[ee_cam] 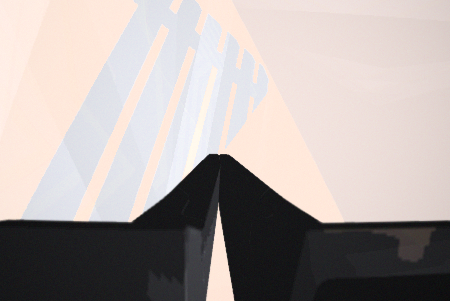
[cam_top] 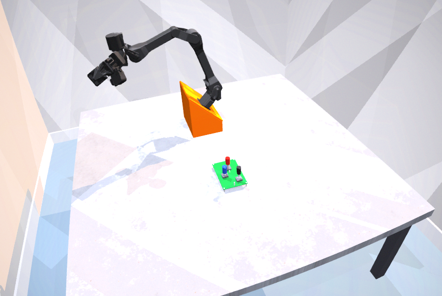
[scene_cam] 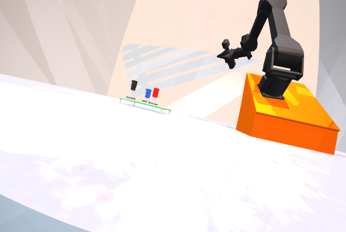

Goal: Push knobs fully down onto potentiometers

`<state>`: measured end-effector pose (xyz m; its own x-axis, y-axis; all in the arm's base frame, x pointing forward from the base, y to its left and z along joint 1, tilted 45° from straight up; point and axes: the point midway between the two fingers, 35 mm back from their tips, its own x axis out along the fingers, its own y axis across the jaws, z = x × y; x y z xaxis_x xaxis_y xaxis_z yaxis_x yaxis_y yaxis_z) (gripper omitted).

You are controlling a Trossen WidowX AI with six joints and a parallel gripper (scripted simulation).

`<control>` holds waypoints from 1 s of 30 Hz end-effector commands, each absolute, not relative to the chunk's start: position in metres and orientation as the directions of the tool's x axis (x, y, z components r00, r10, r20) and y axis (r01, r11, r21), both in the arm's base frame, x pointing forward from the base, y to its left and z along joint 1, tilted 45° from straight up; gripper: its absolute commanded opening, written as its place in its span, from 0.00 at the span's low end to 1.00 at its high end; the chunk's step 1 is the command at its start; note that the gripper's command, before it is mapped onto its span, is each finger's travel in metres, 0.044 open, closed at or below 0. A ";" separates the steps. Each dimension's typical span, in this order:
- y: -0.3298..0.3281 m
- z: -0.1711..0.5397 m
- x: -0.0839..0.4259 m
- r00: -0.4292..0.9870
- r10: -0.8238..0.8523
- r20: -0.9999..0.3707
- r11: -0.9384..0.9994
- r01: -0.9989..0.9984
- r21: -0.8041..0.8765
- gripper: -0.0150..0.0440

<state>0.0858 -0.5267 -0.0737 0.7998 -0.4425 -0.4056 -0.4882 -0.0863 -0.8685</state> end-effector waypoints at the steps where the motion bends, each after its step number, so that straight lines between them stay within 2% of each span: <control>1: -0.507 -0.076 0.138 0.829 -0.336 -0.448 -0.052 -0.491 -0.870 0.25; 16: -0.417 -0.074 0.274 0.820 0.030 -0.571 -0.056 -0.569 -0.820 0.25; 30: -0.287 -0.055 0.363 0.636 0.387 -0.668 -0.190 -0.654 -0.732 0.25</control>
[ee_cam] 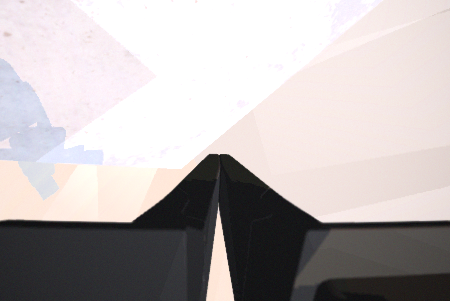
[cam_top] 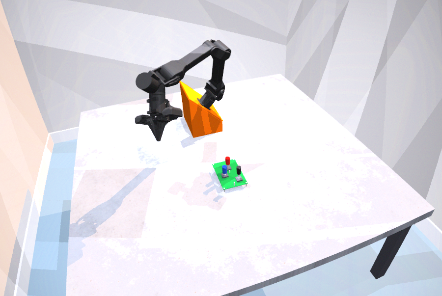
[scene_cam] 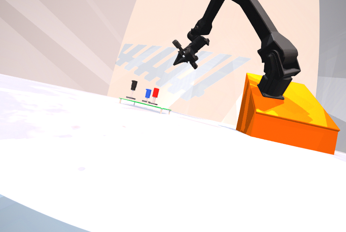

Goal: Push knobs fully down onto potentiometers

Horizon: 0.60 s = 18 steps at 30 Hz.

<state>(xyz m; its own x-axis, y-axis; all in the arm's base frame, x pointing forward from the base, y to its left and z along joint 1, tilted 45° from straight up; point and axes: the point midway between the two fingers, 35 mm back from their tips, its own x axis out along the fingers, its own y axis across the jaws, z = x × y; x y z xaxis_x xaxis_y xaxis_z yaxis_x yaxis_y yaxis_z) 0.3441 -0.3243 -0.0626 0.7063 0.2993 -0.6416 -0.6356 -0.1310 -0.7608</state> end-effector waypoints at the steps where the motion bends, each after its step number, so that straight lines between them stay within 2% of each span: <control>1: -0.277 -0.054 0.368 0.616 0.409 -0.673 -0.205 -0.657 -0.725 0.25; 9: -0.194 -0.037 0.390 0.430 0.564 -0.705 -0.328 -0.666 -0.670 0.25; 18: -0.112 -0.015 0.393 0.207 0.667 -0.716 -0.459 -0.642 -0.614 0.25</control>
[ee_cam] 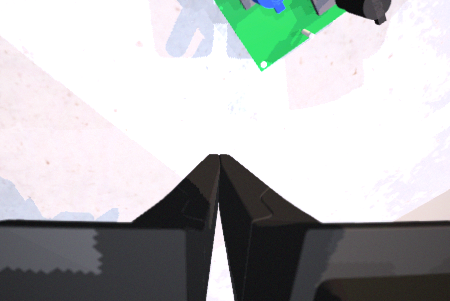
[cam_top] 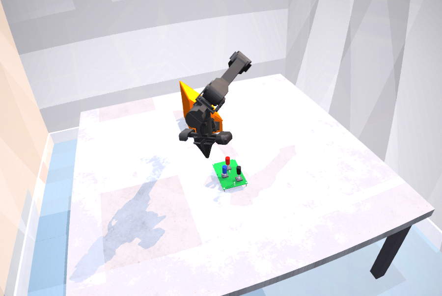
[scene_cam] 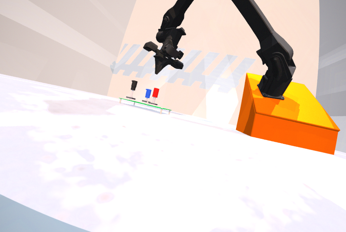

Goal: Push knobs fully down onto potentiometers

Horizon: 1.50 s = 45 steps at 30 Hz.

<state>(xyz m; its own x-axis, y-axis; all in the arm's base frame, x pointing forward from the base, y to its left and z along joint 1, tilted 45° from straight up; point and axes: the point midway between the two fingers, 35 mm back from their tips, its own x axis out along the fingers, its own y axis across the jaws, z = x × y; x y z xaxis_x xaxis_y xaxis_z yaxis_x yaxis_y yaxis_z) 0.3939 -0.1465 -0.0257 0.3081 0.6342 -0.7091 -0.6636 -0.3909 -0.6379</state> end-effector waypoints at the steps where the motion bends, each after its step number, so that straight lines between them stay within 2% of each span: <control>1: -0.103 -0.012 0.393 0.181 0.675 -0.716 -0.476 -0.635 -0.609 0.25; 6: -0.075 -0.002 0.389 0.091 0.694 -0.714 -0.529 -0.608 -0.592 0.25; 45: -0.047 -0.030 0.393 0.091 0.696 -0.713 -0.528 -0.607 -0.593 0.25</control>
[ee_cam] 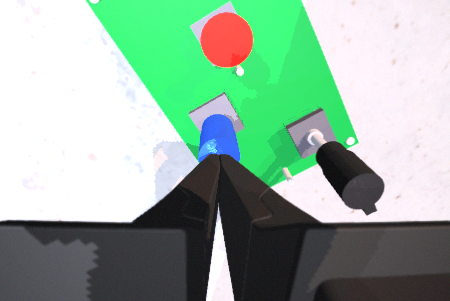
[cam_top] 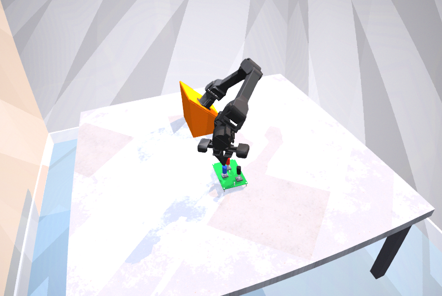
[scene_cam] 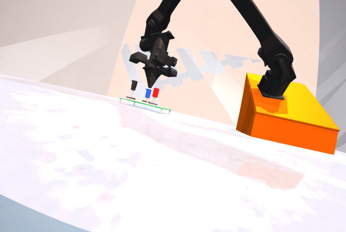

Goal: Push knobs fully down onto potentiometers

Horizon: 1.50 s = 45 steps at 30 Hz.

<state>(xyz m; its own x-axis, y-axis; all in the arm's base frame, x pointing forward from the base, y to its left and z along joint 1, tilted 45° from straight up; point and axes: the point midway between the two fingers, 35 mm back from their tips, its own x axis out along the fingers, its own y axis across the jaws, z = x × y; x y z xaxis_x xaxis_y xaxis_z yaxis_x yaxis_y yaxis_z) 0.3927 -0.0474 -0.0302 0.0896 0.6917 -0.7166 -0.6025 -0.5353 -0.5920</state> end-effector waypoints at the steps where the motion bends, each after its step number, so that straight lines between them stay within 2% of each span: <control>1: -0.047 -0.030 0.393 0.091 0.696 -0.713 -0.528 -0.607 -0.593 0.25; 45: -0.043 -0.034 0.393 0.091 0.696 -0.712 -0.528 -0.607 -0.594 0.25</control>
